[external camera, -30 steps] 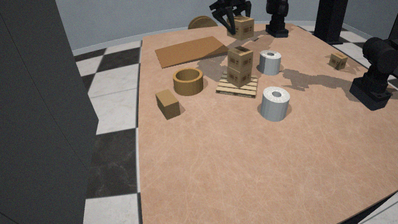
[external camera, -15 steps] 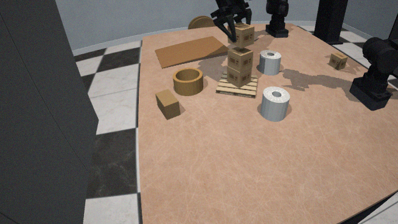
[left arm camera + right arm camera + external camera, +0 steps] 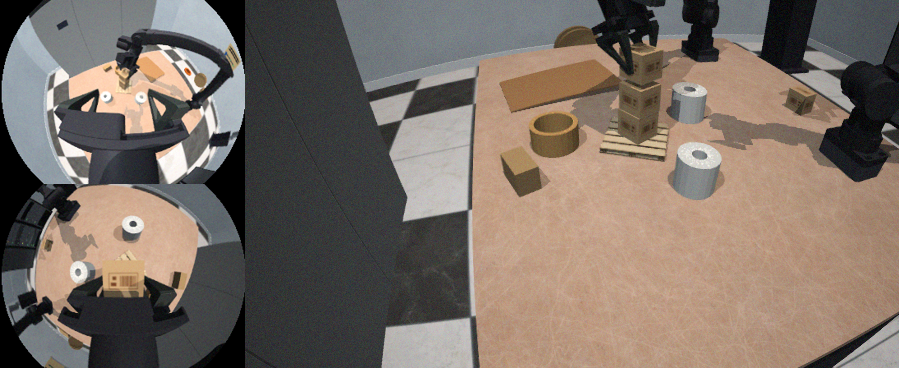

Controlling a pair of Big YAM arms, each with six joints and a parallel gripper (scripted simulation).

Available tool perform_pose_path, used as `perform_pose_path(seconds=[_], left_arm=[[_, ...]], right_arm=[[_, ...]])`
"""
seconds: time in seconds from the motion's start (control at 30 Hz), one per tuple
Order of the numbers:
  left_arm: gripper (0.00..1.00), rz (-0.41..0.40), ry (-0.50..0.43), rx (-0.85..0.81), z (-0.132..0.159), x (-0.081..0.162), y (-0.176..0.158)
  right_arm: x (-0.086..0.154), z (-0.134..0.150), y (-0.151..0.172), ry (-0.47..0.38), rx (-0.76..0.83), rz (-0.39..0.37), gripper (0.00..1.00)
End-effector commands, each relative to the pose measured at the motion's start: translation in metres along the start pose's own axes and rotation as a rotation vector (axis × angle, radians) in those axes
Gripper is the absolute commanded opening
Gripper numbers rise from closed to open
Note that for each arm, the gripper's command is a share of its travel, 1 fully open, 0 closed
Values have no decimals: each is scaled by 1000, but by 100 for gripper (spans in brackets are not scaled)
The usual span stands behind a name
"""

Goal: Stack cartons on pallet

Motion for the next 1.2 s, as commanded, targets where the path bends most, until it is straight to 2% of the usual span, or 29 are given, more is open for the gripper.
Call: perform_pose_path(seconds=[0.0,0.1,0.27,0.37,0.4,0.43,0.47,0.5,0.53,0.63,0.8,0.83,1.1,1.17], left_arm=[[100,-2,-16,1,-9,6,2],[100,-2,-16,1,-9,6,2],[100,-2,-16,1,-9,6,2],[100,-2,-16,1,-9,6,2],[100,-2,-16,1,-9,6,2],[100,-2,-16,1,-9,6,2],[100,-2,-16,1,-9,6,2],[100,-2,-16,1,-9,6,2],[100,-2,-16,1,-9,6,2],[100,-2,-16,1,-9,6,2],[100,-2,-16,1,-9,6,2],[100,-2,-16,1,-9,6,2],[100,-2,-16,1,-9,6,2],[100,-2,-16,1,-9,6,2]], right_arm=[[-2,-7,-4,-9,21,13,50],[-9,-3,-5,-5,16,5,50],[-4,-6,-4,-9,22,15,50],[-14,0,-3,-3,12,-2,50],[-7,-4,-4,-8,21,13,50],[-13,0,-2,-4,14,1,50],[-5,-5,-4,-10,23,16,50],[-11,-2,-3,-6,18,8,50],[-6,-5,-4,-10,23,17,50],[-16,2,-3,-4,14,1,50],[-12,-2,-5,-8,20,12,50],[-18,3,-3,-4,14,1,50],[-4,-1,-4,-9,16,18,50],[-4,-1,-4,-9,16,18,73]])
Point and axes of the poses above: on each arm, the point where the finger pads meet when closed, its own x axis back along the fingers, its own y axis across the jaws, z = x × y, the point moved 4 cm from there along x, back along the fingers, and after that the axes turned 5 degrees about -x, right-handed, at the moved point
